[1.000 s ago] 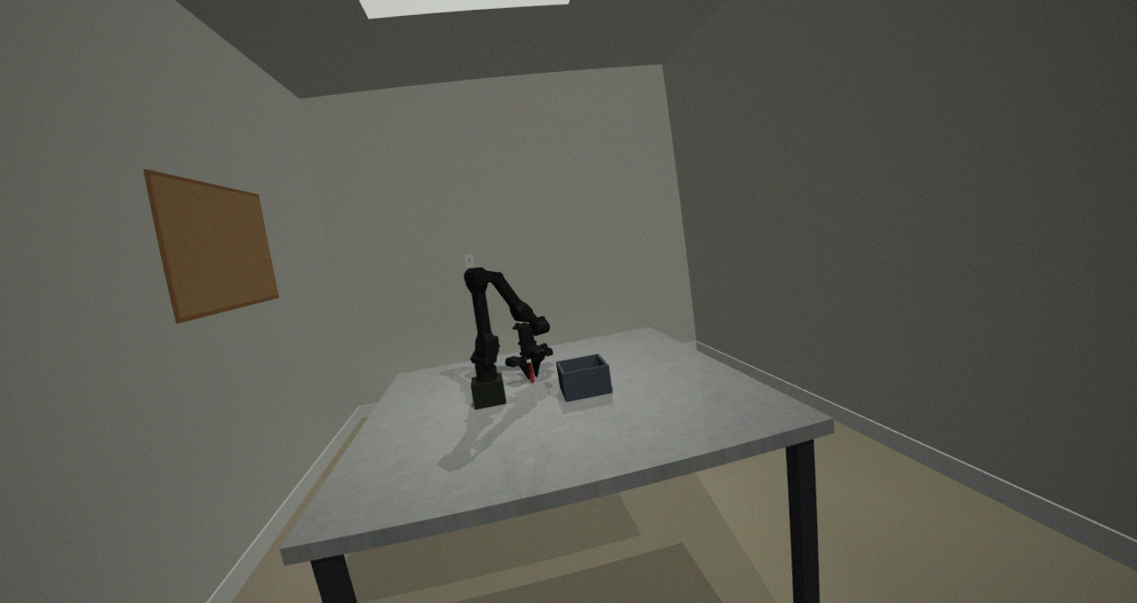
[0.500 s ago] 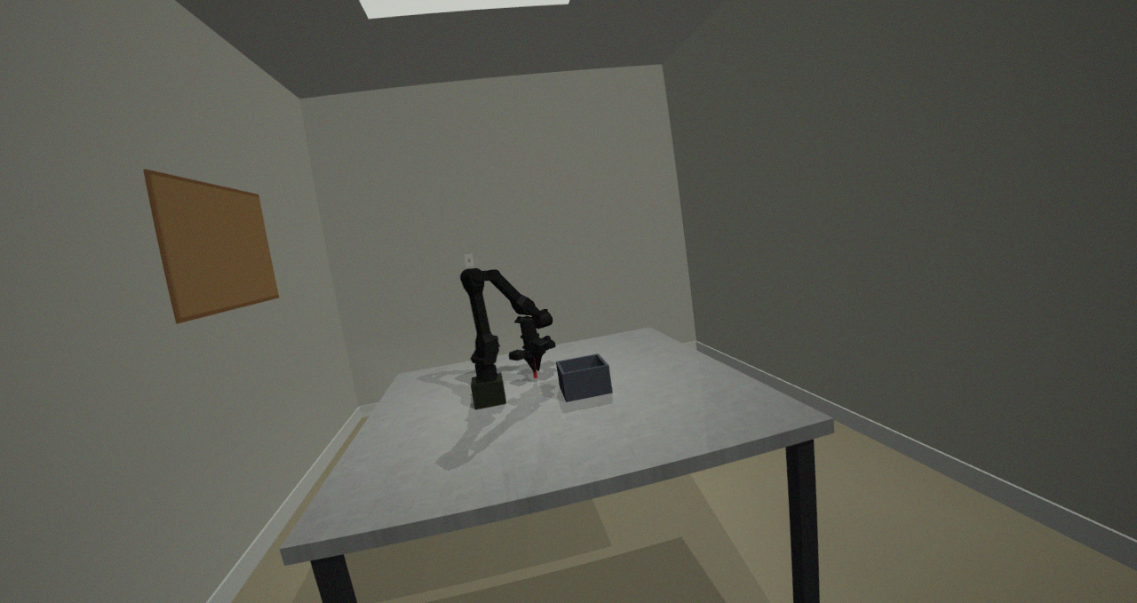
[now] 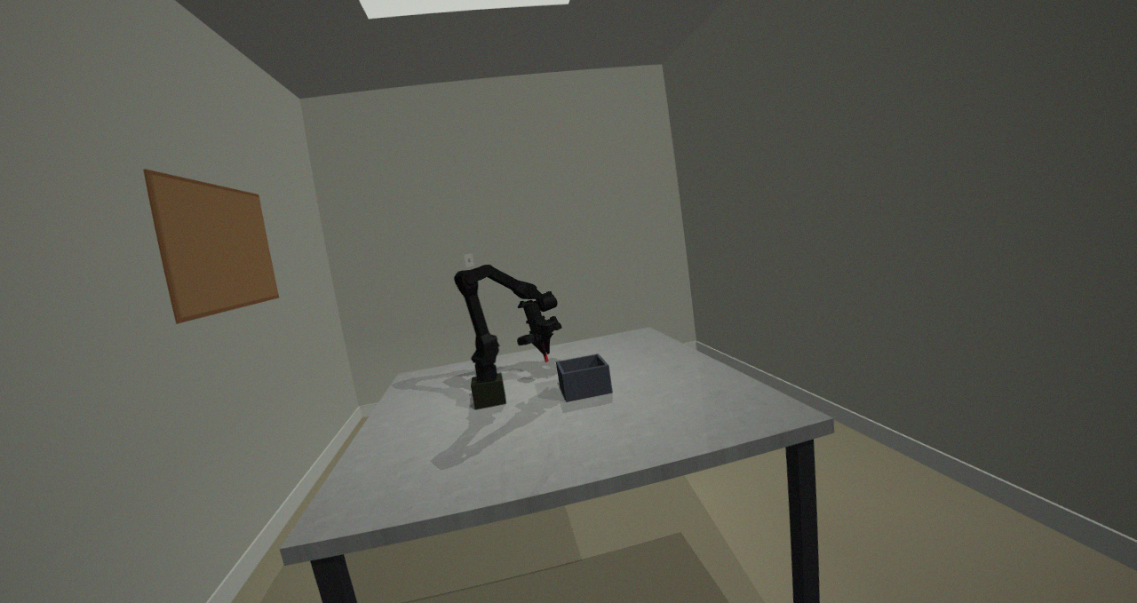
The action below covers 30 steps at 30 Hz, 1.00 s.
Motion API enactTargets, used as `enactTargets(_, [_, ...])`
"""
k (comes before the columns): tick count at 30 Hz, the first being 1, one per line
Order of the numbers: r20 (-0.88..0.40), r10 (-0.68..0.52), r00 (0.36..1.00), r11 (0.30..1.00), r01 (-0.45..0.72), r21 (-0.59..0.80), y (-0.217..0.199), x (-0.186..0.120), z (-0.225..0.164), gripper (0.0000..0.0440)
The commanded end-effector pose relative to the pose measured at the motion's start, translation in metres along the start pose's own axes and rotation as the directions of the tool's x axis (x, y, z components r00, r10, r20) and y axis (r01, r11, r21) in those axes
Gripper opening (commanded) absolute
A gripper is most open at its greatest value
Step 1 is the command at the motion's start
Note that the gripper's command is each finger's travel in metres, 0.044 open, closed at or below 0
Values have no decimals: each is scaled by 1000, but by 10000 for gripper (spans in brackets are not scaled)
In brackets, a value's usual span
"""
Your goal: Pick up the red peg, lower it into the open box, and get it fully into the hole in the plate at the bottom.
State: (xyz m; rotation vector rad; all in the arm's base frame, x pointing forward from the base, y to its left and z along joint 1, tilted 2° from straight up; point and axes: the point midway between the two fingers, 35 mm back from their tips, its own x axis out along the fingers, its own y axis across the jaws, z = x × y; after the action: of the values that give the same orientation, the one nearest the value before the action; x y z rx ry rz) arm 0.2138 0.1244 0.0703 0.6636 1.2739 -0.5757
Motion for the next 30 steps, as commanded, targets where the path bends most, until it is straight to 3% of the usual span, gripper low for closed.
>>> enactTargets(1, [33, 21, 999, 1000, -21, 0, 7, -15, 16, 0])
enactTargets(13, [96, 20, 995, 997, -27, 71, 12, -29, 74, 0])
enactTargets(30, [137, -7, 991, 981, -20, 193, 0, -19, 143, 0])
